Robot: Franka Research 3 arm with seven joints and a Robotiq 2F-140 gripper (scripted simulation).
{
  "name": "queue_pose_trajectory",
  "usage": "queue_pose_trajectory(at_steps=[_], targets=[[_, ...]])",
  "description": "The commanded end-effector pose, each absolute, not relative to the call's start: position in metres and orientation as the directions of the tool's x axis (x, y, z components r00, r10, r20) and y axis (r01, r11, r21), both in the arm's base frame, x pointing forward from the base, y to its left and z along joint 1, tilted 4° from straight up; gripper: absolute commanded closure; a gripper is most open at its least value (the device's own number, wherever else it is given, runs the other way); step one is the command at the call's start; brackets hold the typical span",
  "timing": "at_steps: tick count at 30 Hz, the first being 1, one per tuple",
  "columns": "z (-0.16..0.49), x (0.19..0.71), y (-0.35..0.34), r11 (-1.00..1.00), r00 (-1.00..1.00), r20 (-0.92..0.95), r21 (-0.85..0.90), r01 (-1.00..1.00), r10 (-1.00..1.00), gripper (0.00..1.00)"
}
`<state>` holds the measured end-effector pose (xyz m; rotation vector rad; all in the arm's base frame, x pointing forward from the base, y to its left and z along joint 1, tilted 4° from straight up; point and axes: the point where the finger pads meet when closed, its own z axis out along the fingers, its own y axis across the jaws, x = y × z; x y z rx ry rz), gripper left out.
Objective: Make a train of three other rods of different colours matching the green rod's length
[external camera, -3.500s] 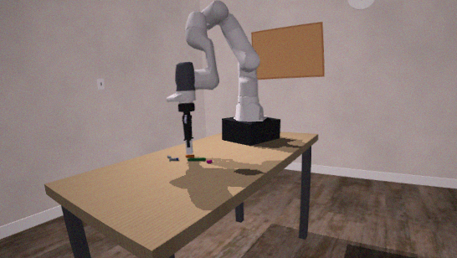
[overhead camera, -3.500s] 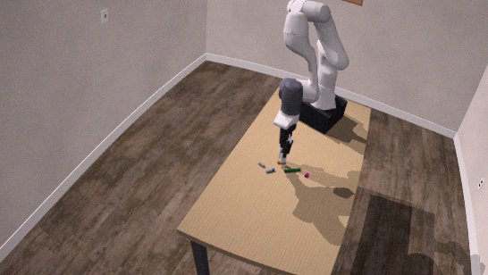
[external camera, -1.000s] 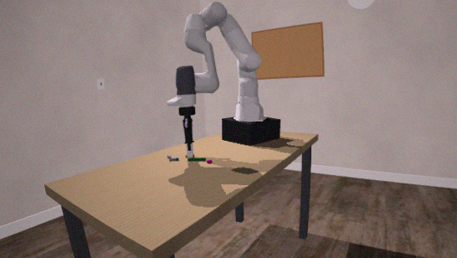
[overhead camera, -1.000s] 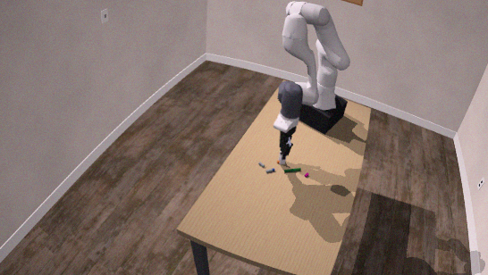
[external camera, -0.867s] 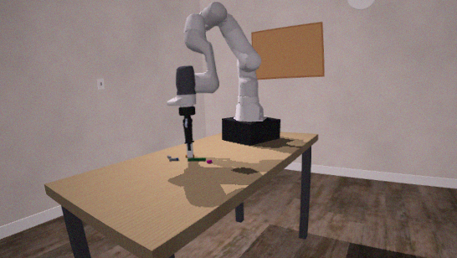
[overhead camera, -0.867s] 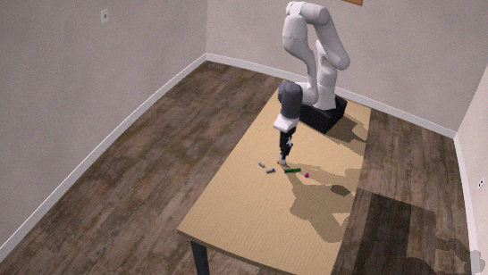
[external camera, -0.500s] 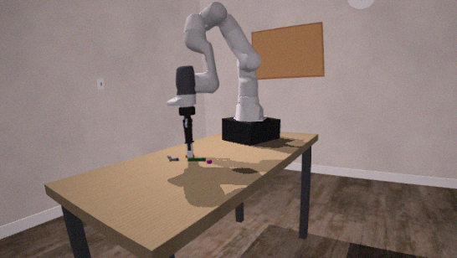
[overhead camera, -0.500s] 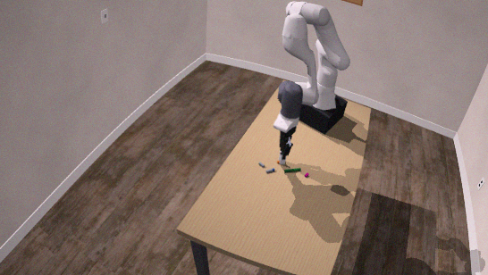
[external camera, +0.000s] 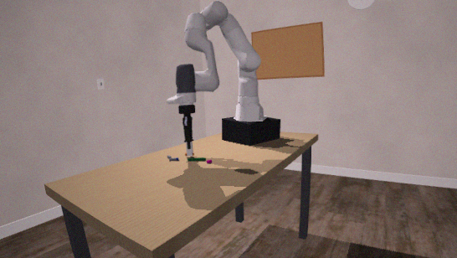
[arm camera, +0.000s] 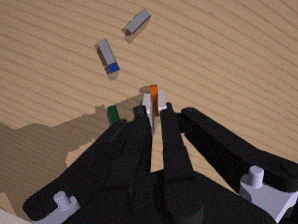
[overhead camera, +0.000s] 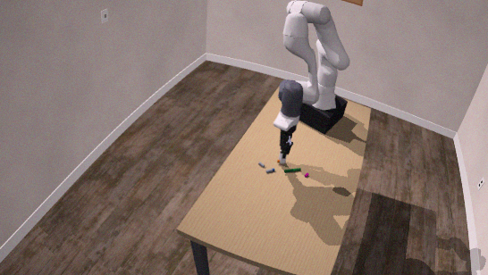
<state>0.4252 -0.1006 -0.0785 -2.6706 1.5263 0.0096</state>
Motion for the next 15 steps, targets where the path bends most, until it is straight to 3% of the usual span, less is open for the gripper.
queue_pose_trajectory(at_steps=[1,15], targets=[[-0.064,0.424,-0.102,-0.512,0.513,-0.039,-0.051,-0.858,-0.857,0.97],[0.01,0.423,-0.107,-0.512,0.513,-0.039,-0.051,-0.858,-0.857,0.97]])
